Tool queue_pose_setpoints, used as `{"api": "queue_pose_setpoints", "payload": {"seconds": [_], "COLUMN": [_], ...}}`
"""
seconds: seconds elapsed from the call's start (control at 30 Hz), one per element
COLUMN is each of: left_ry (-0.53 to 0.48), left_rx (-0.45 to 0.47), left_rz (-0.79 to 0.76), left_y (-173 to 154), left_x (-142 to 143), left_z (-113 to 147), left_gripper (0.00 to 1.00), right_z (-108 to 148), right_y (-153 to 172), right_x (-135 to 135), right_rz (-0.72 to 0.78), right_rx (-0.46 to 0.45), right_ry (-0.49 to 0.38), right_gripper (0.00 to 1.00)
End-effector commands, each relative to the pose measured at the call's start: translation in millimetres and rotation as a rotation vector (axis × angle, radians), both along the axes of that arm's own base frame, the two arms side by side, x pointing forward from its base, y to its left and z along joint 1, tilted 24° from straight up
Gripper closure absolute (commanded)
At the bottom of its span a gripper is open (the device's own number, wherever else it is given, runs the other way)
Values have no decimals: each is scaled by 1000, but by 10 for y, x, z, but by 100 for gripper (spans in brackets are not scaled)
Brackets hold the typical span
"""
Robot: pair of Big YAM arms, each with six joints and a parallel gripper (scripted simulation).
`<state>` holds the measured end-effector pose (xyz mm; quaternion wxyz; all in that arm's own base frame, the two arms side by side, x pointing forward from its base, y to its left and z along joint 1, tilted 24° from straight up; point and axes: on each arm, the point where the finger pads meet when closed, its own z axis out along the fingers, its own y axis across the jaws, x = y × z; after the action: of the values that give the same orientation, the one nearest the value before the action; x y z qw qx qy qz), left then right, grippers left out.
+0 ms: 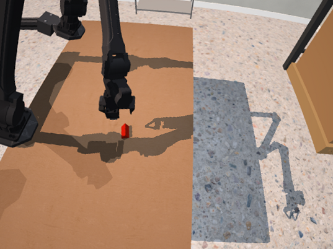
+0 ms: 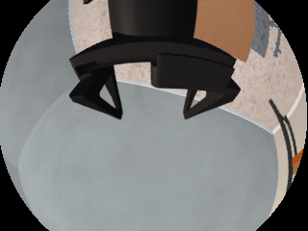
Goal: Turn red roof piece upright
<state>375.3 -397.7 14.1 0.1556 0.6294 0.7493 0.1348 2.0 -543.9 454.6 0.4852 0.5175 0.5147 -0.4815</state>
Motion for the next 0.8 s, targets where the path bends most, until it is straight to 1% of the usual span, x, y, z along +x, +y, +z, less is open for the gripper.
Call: {"api": "queue_pose_setpoints", "payload": {"seconds": [0.0,0.43,0.5,0.77], "left_ry": [-17,-20,-20,-20], "left_rx": [56,289,289,416], "left_rz": [-190,-702,-702,-980], "left_y": [-71,-65,-65,-59], "left_x": [65,86,86,96], "left_z": [96,73,73,65], "left_gripper": [0,0,0,0], "right_z": [471,471,471,471], "right_y": [-2,-2,-2,-2], "right_x": [-38,-38,-38,-38], "right_rz": [-3,-3,-3,-3], "right_rx": [-68,-68,-68,-68], "right_ry": [7,7,7,7], "right_gripper": [0,0,0,0]}}
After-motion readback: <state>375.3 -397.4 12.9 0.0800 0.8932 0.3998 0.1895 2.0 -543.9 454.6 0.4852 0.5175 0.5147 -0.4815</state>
